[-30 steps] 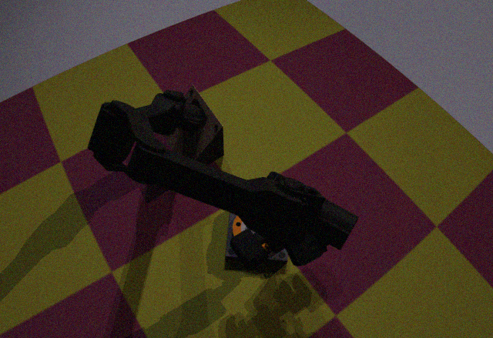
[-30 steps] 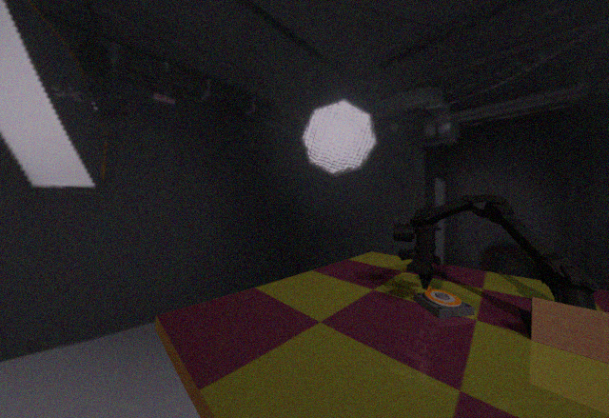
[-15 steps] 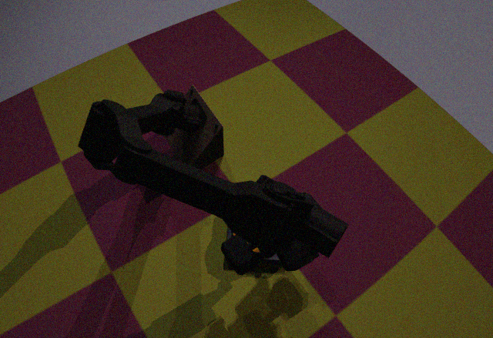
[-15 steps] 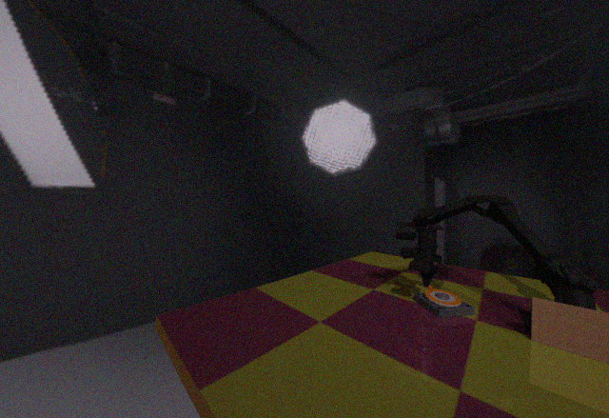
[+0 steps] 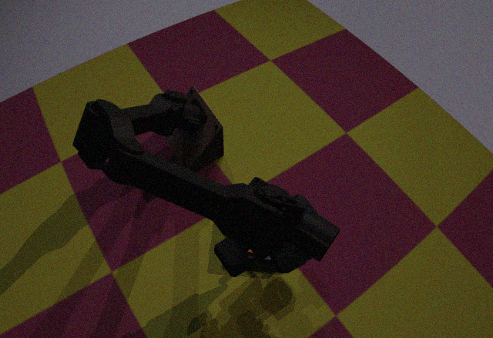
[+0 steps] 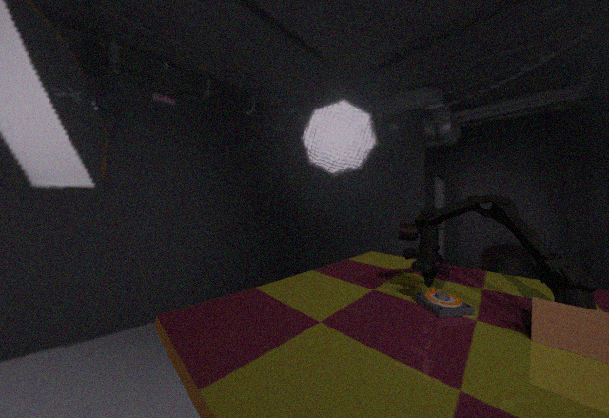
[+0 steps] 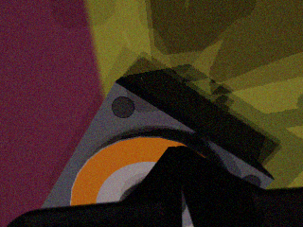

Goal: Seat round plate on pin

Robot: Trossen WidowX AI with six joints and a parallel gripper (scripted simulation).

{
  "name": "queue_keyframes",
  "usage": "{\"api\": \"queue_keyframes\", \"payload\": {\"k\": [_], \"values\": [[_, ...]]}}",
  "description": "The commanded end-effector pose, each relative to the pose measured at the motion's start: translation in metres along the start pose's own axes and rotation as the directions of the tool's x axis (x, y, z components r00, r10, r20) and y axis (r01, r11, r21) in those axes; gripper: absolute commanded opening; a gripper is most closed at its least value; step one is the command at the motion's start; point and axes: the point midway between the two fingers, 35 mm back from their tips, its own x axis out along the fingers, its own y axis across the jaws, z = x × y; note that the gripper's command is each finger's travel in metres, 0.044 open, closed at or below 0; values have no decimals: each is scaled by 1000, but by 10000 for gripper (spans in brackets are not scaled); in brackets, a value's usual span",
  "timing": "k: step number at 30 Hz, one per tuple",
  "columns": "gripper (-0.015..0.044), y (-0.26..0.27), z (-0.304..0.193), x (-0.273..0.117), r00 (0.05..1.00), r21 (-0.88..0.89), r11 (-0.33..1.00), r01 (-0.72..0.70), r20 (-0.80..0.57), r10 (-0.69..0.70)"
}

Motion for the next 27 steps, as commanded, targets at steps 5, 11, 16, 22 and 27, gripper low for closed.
{"api": "queue_keyframes", "payload": {"k": [5,11,16,22,27], "values": [[0,-1,-1,-17,1000,-8,1000,4,-4,-4],[0,-1,-5,-46,1000,-9,1000,4,-4,-4],[0,0,-6,-37,1000,-18,1000,9,-7,-10],[0,0,-6,-37,1000,-18,1000,9,-7,-10],[0,0,-6,-37,1000,-18,1000,9,-7,-10]]}}
